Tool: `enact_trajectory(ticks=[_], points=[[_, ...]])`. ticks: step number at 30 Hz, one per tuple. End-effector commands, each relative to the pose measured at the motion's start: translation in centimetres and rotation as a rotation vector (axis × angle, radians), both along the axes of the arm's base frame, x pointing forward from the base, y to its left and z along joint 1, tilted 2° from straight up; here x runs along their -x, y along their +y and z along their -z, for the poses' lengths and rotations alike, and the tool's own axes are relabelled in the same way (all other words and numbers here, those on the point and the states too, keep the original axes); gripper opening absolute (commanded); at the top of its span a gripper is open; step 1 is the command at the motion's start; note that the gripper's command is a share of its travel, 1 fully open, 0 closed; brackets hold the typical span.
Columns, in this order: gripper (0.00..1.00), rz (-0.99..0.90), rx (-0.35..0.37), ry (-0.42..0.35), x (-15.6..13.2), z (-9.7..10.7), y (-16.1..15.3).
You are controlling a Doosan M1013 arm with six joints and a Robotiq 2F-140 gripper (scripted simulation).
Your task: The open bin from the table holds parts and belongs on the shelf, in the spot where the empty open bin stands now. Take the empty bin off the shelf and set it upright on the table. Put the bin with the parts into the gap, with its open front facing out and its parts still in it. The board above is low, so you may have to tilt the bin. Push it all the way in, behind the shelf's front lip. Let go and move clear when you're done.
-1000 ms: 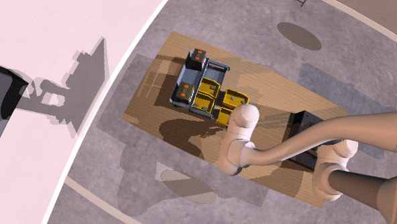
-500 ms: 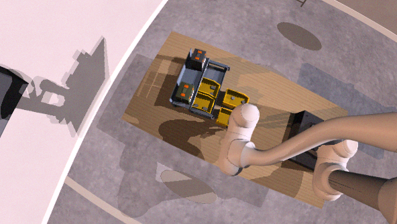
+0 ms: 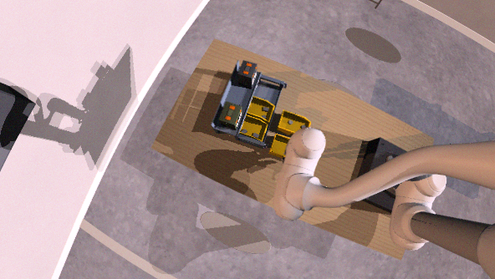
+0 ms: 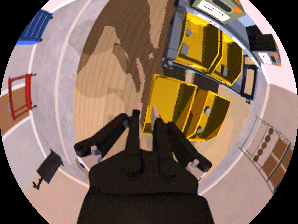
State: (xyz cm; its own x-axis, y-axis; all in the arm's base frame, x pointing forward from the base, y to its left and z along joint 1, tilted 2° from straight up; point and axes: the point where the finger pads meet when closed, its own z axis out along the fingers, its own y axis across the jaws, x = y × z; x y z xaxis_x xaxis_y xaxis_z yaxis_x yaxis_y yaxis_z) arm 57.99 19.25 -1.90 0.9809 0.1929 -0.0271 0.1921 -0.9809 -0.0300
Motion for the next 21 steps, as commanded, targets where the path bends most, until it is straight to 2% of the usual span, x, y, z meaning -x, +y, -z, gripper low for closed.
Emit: enact_trajectory(ticks=[1, 21], points=[[0.24, 0.002, -0.004, -0.002, -0.1, -1.2, 0.2], [0.24, 0.002, -0.004, -0.002, -0.2, -4.5, 0.1]])
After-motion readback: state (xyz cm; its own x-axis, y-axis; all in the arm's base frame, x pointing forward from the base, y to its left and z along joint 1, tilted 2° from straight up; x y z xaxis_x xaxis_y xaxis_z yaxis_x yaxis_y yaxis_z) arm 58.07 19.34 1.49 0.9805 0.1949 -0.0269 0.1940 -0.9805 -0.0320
